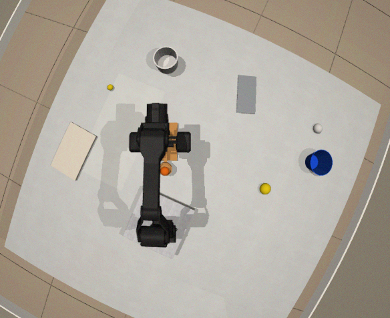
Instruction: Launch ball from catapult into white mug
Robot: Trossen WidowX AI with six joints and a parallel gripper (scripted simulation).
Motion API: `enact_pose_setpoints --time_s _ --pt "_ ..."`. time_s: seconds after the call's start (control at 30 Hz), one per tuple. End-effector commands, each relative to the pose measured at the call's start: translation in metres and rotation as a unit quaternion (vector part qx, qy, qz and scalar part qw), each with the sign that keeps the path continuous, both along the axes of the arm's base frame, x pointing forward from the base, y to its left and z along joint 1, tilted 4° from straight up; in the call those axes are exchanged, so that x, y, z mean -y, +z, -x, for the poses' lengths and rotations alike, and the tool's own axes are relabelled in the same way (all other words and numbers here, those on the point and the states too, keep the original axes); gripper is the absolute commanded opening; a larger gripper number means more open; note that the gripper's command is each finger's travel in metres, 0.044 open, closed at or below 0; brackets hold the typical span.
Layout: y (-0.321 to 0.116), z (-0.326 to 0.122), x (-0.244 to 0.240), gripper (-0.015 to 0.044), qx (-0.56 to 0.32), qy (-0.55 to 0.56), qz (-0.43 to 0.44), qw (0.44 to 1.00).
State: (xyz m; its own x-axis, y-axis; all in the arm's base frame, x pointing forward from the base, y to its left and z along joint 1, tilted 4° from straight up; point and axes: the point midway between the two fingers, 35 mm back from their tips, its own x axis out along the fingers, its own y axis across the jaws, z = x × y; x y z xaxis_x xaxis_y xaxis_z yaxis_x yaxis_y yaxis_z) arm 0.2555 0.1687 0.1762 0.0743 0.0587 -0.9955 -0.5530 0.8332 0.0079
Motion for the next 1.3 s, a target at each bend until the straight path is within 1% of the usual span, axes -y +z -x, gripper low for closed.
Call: enact_pose_setpoints --time_s 0.0,0.3,0.6,1.27 --pt "0.013 -0.033 -0.021 0.0440 0.051 0.000 -0.033 0.998" --pt "0.055 -0.111 -0.070 0.0440 0.182 -0.002 -0.119 0.976" --pt "0.108 -0.177 -0.104 0.0440 0.307 -0.008 -0.198 0.931" --pt "0.113 -0.181 -0.106 0.0440 0.317 -0.008 -0.204 0.926"
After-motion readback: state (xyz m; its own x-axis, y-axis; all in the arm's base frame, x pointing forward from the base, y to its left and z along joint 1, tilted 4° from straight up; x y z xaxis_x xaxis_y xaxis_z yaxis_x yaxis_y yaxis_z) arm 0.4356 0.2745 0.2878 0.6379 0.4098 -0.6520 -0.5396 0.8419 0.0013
